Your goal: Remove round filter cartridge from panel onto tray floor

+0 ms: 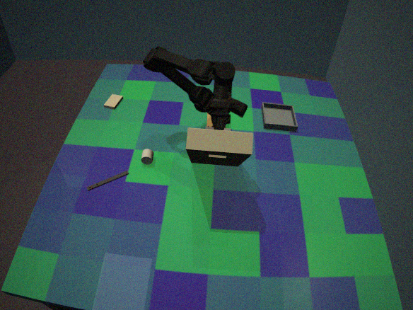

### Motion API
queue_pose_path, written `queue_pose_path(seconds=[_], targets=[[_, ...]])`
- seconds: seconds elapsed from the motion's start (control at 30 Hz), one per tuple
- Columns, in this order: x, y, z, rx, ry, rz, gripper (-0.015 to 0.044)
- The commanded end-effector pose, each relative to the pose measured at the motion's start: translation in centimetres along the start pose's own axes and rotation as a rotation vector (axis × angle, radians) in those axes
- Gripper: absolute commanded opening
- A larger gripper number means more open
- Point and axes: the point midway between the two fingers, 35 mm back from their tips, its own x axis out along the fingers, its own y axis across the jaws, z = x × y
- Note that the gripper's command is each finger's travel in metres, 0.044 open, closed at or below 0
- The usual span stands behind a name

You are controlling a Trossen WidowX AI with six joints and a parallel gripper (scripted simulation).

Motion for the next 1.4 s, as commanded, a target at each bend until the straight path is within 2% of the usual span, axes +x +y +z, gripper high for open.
queue_pose_path(seconds=[0.0,0.6,0.9,0.93,1.03,1.37], targets=[[0.37,0.09,0.02,-0.001,-0.004,0.005,0.0091],[0.77,0.09,0.02,-0.001,-0.004,0.005,0.0091],[0.2,-0.02,0.05,-0.006,0.0,-0.005,0.0031],[0.2,-0.02,0.05,-0.006,0.0,-0.005,0.0005],[0.22,-0.02,0.05,-0.001,0.0,-0.005,0.0],[0.81,0.08,0.02,0.299,-0.003,0.004,0.0]])
